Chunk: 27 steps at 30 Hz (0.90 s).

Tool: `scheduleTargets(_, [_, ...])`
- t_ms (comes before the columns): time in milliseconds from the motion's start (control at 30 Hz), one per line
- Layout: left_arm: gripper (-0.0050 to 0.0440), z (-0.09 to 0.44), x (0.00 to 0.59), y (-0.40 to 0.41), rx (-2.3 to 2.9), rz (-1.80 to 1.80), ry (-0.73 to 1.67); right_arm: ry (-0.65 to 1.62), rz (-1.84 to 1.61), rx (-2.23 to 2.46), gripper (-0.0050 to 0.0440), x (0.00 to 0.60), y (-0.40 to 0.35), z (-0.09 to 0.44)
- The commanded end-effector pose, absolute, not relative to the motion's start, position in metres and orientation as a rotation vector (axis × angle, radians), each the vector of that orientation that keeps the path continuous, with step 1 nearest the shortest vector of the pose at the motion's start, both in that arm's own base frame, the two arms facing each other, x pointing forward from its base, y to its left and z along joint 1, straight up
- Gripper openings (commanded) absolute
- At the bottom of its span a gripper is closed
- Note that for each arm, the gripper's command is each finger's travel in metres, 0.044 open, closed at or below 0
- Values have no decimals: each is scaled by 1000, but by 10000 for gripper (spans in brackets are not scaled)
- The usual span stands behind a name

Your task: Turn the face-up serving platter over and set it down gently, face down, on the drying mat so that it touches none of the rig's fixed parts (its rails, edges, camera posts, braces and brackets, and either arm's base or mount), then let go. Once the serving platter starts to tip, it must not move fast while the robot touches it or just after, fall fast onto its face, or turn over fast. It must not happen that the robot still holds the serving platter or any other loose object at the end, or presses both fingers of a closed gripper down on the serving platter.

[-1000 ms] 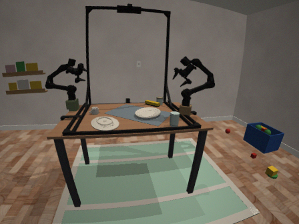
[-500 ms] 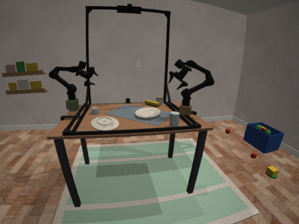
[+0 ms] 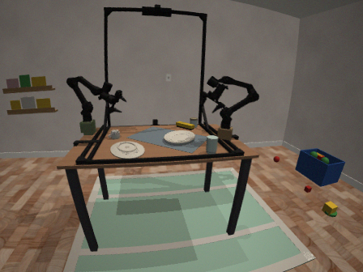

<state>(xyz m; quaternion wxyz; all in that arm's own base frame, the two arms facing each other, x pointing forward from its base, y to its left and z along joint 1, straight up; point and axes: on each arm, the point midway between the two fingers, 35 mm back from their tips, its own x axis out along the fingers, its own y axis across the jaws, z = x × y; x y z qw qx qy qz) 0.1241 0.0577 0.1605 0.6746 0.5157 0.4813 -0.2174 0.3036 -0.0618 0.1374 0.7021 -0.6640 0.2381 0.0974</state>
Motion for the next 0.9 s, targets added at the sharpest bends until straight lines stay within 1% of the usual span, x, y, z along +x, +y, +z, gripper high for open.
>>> scheduleTargets(0, [440, 156, 128, 59, 1151, -485, 1087, 523, 211, -1470, 440, 308, -63, 133])
scheduleTargets(100, [440, 168, 163, 63, 1041, -314, 987, 448, 120, -1271, 440, 316, -55, 160])
scheduleTargets(367, [440, 195, 219, 61, 831, -99, 761, 316, 21, -947, 440, 324, -41, 203])
scheduleTargets(467, [440, 199, 225, 60, 804, -79, 730, 301, 12, -909, 440, 325, -39, 208])
scheduleTargets(500, [440, 213, 237, 60, 786, -37, 653, 285, 5, -870, 440, 325, -38, 213])
scheduleTargets(533, [440, 212, 243, 55, 705, -28, 635, 248, -10, -780, 440, 326, -34, 224])
scheduleTargets(867, [440, 260, 290, 33, 380, 51, 310, 94, -34, -397, 440, 325, -17, 273])
